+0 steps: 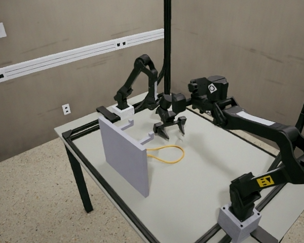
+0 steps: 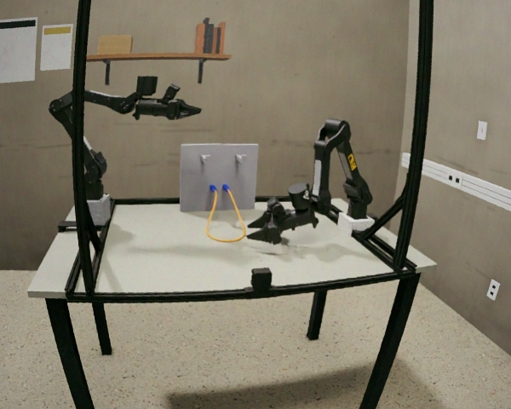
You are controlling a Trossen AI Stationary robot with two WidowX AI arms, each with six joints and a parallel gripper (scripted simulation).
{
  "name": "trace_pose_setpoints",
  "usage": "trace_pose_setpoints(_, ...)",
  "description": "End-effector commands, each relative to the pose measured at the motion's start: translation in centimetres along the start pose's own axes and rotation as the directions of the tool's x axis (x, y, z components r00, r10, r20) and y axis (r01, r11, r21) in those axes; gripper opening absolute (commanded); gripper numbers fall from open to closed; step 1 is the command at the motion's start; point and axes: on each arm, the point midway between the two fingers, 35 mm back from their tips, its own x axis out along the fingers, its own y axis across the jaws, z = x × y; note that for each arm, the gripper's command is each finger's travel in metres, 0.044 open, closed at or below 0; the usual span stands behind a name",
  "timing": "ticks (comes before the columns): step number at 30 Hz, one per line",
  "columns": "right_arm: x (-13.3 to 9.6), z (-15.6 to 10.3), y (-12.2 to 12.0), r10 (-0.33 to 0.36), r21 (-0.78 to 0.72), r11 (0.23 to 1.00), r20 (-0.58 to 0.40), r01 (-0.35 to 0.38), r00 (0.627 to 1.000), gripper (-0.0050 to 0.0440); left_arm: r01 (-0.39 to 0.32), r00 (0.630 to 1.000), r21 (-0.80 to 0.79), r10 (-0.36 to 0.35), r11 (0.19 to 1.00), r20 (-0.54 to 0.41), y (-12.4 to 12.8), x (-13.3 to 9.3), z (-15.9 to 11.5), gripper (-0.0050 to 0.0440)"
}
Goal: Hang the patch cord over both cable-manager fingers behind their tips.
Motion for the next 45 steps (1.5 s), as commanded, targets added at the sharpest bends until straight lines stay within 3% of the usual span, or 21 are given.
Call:
trace_pose_setpoints(1,0.0,0.8,0.1,0.003,0.015,1.000,0.019,-0.003,1.000,0.0440,0.008,0.999,-0.007,-0.008,1.000,-0.048,-0.4,1.5,0.4,0.0440)
trace_pose_setpoints(6,0.0,0.8,0.1,0.003,0.015,1.000,0.019,-0.003,1.000,0.0440,0.028,0.972,-0.015,-0.030,1.000,-0.231,-1.6,5.3,-2.3,0.0440)
trace_pose_setpoints(14,0.0,0.8,0.1,0.003,0.015,1.000,0.019,-0.003,1.000,0.0440,0.055,0.857,-0.021,-0.058,0.998,-0.512,-3.9,10.6,-7.9,0.0440)
trace_pose_setpoints(17,0.0,0.8,0.1,0.003,0.015,1.000,0.019,-0.003,1.000,0.0440,0.057,0.844,-0.021,-0.060,0.998,-0.533,-4.1,10.9,-8.4,0.0440)
trace_pose_setpoints(20,0.0,0.8,0.1,0.003,0.015,1.000,0.019,-0.003,1.000,0.0440,0.065,0.758,-0.019,-0.061,0.998,-0.649,-5.2,12.6,-12.0,0.0440)
trace_pose_setpoints(23,0.0,0.8,0.1,0.003,0.015,1.000,0.019,-0.003,1.000,0.0440,0.070,0.699,-0.016,-0.060,0.997,-0.713,-5.9,13.5,-14.2,0.0440)
trace_pose_setpoints(28,0.0,0.8,0.1,0.003,0.015,1.000,0.019,-0.003,1.000,0.0440,0.080,0.566,-0.006,-0.050,0.997,-0.823,-7.2,14.8,-18.7,0.0440)
trace_pose_setpoints(31,0.0,0.8,0.1,0.003,0.015,1.000,0.019,-0.003,1.000,0.0440,0.087,0.487,0.001,-0.041,0.996,-0.873,-8.0,15.2,-21.3,0.0440)
trace_pose_setpoints(33,0.0,0.8,0.1,0.003,0.015,1.000,0.019,-0.003,1.000,0.0440,0.087,0.487,0.001,-0.041,0.996,-0.873,-8.0,15.2,-21.3,0.0440)
trace_pose_setpoints(38,0.0,0.8,0.1,0.003,0.015,1.000,0.019,-0.003,1.000,0.0440,0.093,0.398,0.011,-0.027,0.996,-0.917,-8.7,15.4,-24.1,0.0440)
trace_pose_setpoints(45,0.0,0.8,0.1,0.003,0.015,1.000,0.019,-0.003,1.000,0.0440,0.098,0.364,0.015,-0.022,0.995,-0.931,-8.9,15.4,-25.1,0.0440)
